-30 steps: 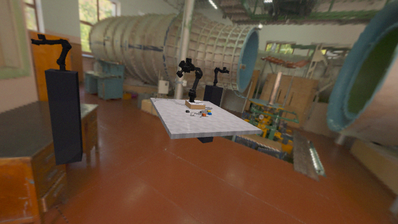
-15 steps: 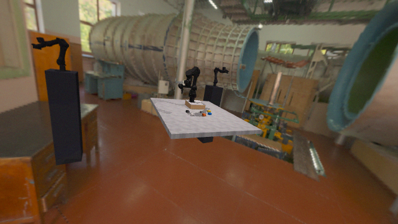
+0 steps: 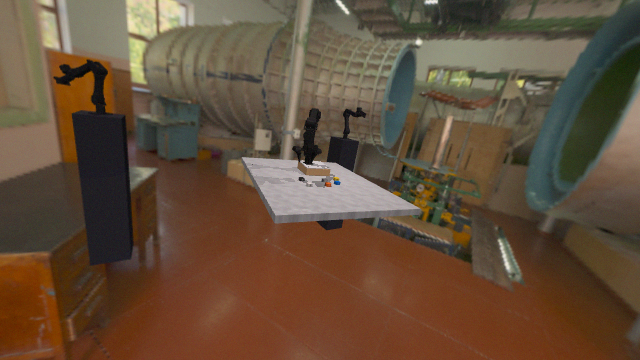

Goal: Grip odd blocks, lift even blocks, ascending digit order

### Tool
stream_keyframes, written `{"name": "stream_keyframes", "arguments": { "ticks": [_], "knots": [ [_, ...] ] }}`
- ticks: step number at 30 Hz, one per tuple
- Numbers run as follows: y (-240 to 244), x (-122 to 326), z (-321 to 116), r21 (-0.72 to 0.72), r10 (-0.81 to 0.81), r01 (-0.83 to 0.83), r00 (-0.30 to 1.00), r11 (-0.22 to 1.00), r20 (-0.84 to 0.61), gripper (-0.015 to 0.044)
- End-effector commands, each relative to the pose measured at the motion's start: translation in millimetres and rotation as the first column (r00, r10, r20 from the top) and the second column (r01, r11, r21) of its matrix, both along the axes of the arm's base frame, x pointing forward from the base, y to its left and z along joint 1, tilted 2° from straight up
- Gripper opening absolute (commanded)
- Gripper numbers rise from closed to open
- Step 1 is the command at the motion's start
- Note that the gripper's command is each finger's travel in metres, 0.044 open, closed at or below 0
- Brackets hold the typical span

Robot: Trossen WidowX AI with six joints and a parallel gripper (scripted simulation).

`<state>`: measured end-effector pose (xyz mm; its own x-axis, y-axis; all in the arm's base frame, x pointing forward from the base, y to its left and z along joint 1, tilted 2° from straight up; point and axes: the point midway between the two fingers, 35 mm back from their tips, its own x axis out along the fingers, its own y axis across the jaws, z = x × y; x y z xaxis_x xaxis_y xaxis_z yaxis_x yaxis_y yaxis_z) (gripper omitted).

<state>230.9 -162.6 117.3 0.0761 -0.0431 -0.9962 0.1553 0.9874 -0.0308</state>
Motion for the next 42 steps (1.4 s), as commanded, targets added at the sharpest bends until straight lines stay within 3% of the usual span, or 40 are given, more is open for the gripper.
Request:
{"name": "stream_keyframes", "arguments": {
  "ticks": [1, 19, 31, 42],
  "knots": [
    [2, -2, -1, 0.005, 0.023, -0.023, 1.0, 1.0, -0.018, 0.04],
    [4, 0, -1, 0.006, 0.023, -0.023, 1.0, 1.0, -0.018, 0.04],
    [144, 33, -4, 0.019, 0.023, -0.023, 1.0, 1.0, -0.014, 0.04],
    [152, 32, -4, 0.02, 0.023, -0.023, 1.0, 1.0, -0.014, 0.04]
  ]
}}
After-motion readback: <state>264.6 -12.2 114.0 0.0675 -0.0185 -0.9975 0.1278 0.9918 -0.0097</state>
